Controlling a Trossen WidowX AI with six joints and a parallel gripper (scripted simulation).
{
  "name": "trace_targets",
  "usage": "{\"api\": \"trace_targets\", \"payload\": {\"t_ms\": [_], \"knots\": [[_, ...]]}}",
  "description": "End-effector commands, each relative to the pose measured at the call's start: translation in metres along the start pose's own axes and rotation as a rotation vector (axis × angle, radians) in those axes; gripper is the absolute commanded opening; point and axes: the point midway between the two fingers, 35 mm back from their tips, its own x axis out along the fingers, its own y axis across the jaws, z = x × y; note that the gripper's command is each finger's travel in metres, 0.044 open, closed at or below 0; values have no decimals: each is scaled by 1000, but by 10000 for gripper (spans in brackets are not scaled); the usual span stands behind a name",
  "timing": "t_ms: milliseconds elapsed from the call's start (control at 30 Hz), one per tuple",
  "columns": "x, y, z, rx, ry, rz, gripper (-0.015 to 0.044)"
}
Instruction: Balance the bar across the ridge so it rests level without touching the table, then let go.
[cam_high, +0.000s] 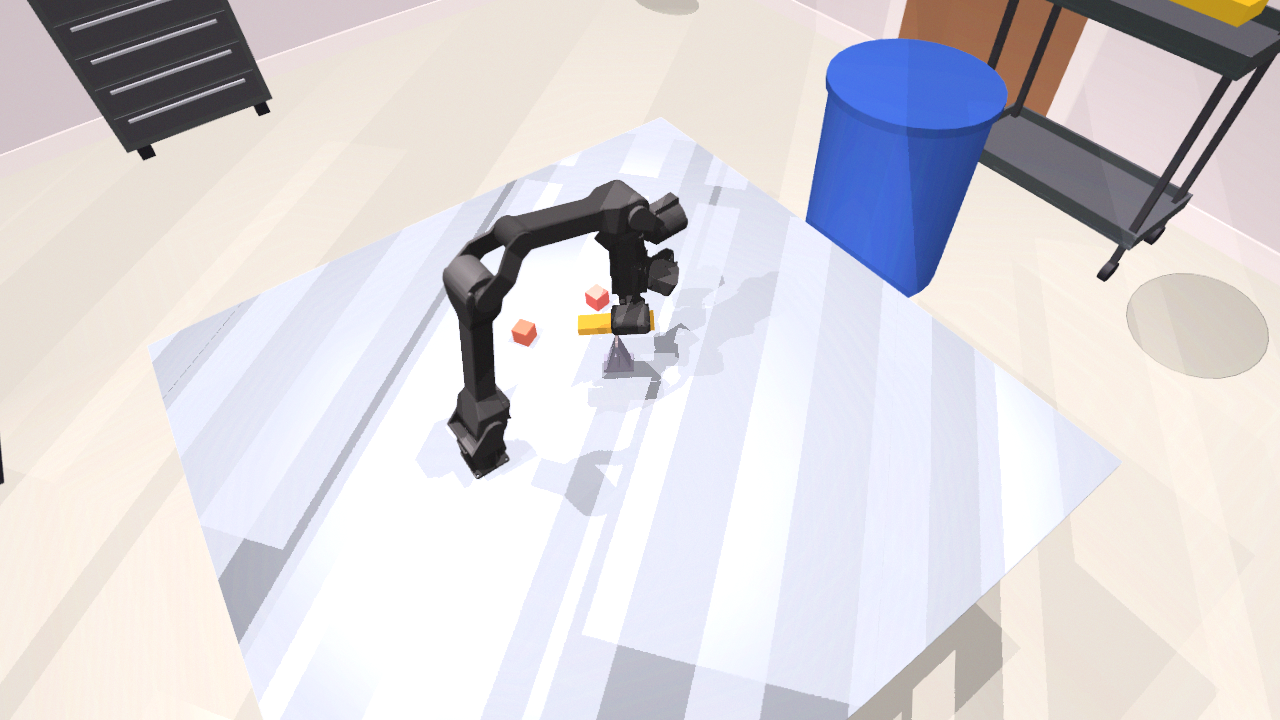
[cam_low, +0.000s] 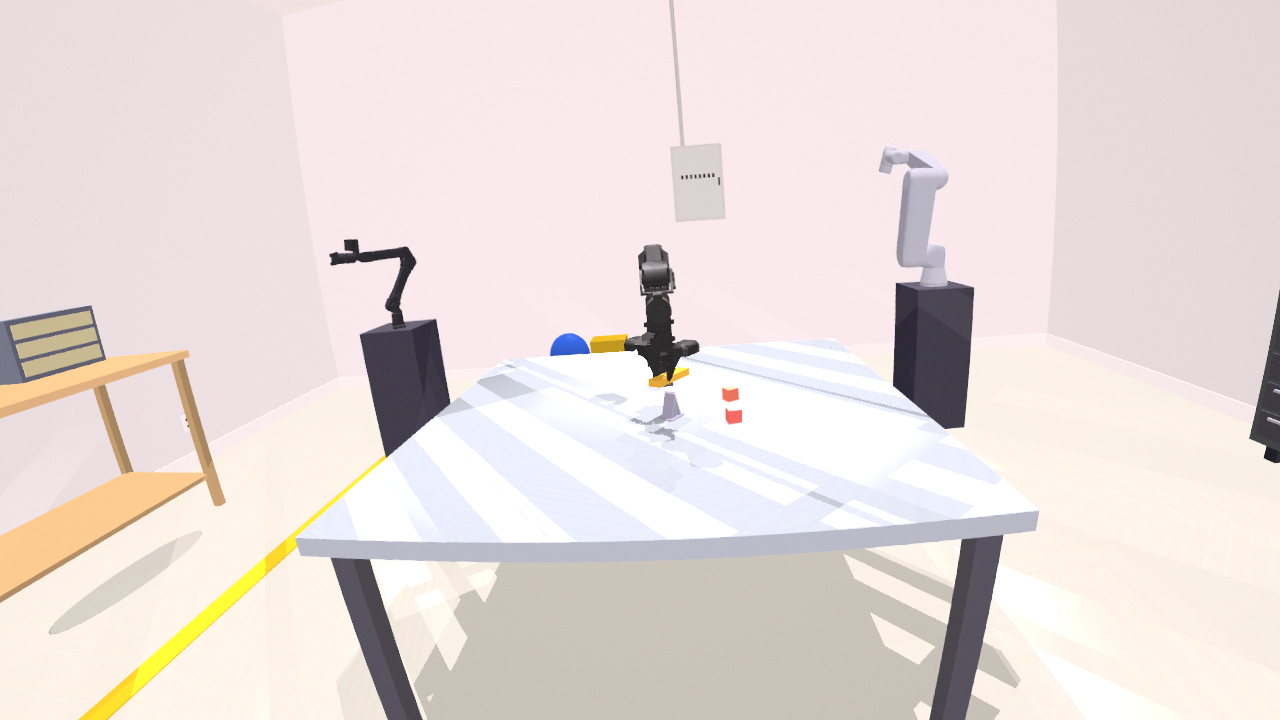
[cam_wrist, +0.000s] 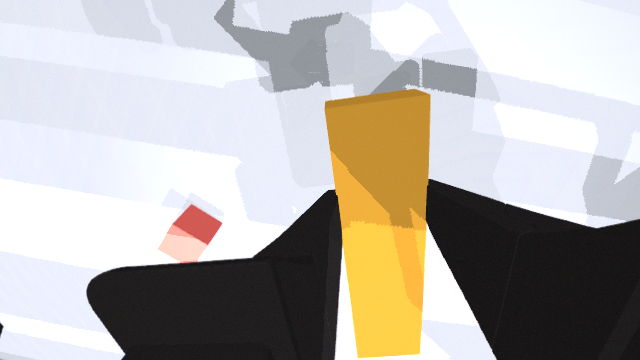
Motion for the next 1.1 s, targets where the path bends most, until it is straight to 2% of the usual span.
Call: {"api": "trace_targets", "payload": {"t_ms": [0, 367, 1067], "knots": [[9, -1, -1, 6, 7, -1, 0], [25, -4, -2, 7, 7, -1, 0], [24, -4, -2, 7, 7, -1, 0]]}}
